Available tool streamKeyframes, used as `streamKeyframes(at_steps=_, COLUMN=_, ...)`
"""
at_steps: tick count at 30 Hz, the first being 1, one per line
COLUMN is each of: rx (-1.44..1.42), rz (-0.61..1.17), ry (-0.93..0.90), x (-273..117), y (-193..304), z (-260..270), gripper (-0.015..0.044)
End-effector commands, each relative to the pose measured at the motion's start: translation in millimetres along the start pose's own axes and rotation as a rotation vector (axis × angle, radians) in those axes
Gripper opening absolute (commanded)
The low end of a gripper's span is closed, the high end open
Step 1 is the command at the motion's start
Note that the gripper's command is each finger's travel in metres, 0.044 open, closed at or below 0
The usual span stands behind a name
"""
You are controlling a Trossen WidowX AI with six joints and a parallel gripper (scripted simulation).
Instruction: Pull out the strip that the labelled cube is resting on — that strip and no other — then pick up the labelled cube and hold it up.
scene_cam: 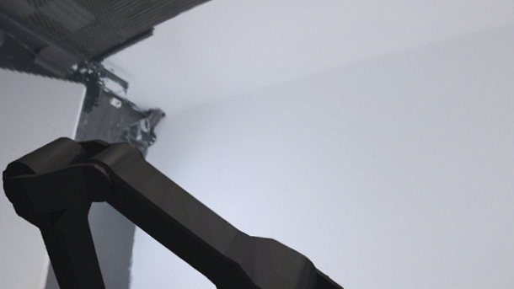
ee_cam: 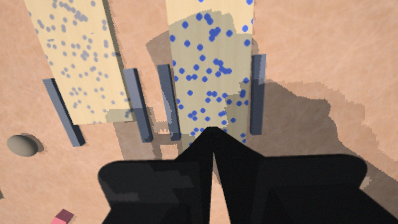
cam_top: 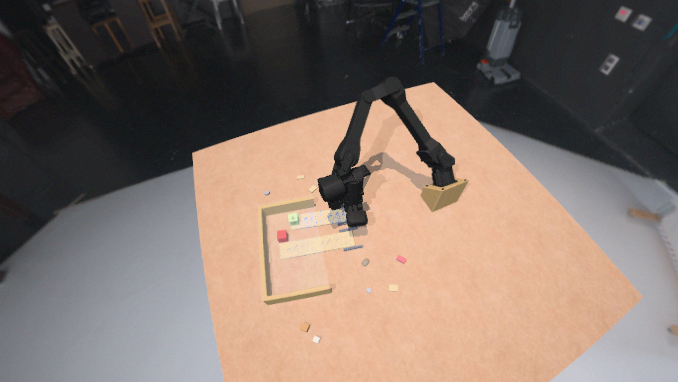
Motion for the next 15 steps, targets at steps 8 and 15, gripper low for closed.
streamKeyframes(at_steps=8, rx=-0.008, rz=0.024, ry=0.002, x=5, y=22, z=4, gripper=0.0000)
streamKeyframes(at_steps=15, rx=-0.008, rz=0.024, ry=0.002, x=5, y=32, z=6, gripper=0.0000)
Point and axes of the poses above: the point midway between the two fingers, 35 mm back from their tips, its own x axis out along the fingers, its own z axis across the jaws, y = z × x, the point moved 6 cm from there along -x, back along the fingers, and after that the axes turned 12 degrees about -x, right-handed, at the moved point
